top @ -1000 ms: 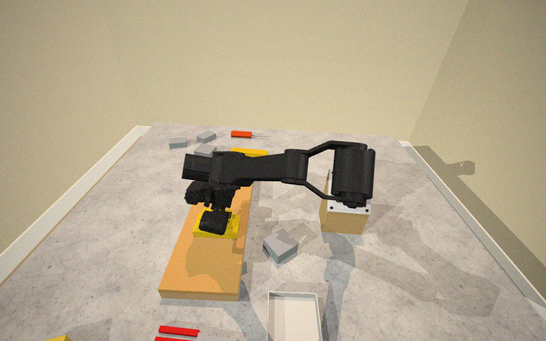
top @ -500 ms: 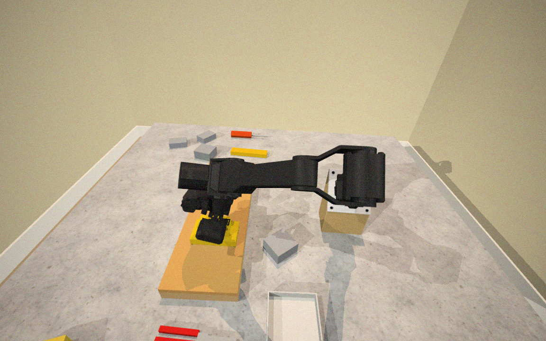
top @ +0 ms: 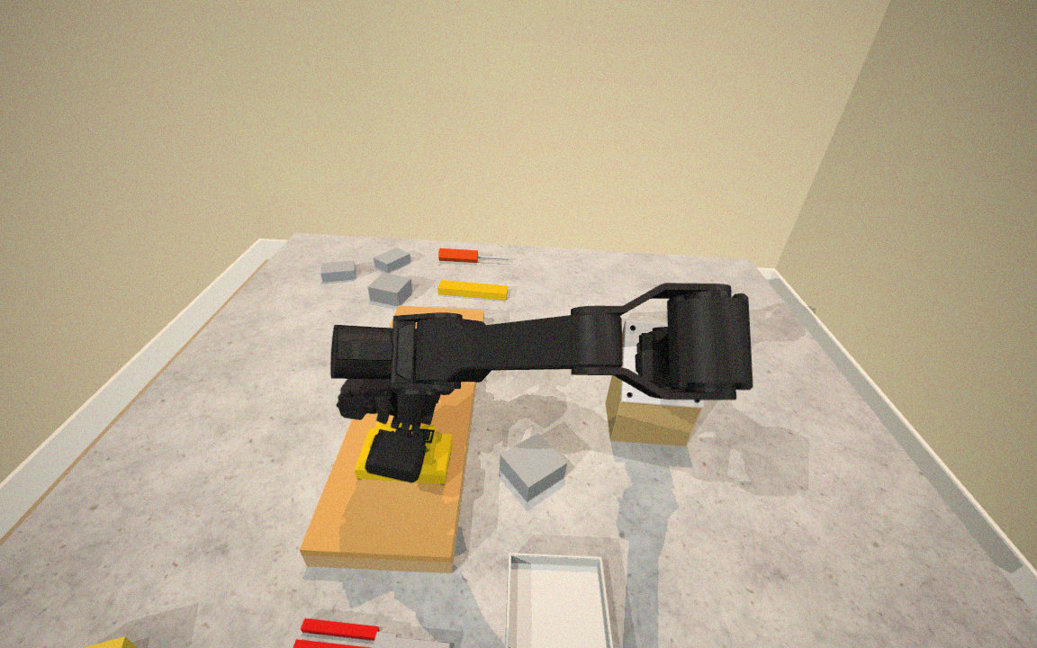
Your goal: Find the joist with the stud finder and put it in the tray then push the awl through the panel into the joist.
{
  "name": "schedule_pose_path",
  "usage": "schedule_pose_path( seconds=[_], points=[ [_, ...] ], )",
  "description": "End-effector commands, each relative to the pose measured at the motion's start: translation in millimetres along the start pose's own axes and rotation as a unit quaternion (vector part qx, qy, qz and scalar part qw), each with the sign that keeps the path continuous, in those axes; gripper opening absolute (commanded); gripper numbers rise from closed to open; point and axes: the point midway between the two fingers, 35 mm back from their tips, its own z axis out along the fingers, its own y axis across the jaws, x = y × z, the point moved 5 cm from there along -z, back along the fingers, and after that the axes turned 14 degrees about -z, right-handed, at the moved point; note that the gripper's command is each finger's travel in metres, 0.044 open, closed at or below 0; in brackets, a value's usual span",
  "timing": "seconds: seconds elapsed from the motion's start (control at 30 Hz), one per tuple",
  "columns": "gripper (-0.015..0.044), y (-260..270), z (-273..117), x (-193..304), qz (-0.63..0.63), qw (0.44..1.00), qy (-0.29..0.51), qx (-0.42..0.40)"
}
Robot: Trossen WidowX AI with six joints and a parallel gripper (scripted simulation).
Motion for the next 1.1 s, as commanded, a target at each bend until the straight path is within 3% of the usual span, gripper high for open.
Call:
schedule_pose_path(
  seconds=[0.0, 1.07],
  points=[
    [0.0000, 16, 0, -3, -0.009, 1.000, 0.000, -0.010],
    [0.0000, 71, -1, -16, -0.009, 1.000, -0.001, -0.011]
  ],
)
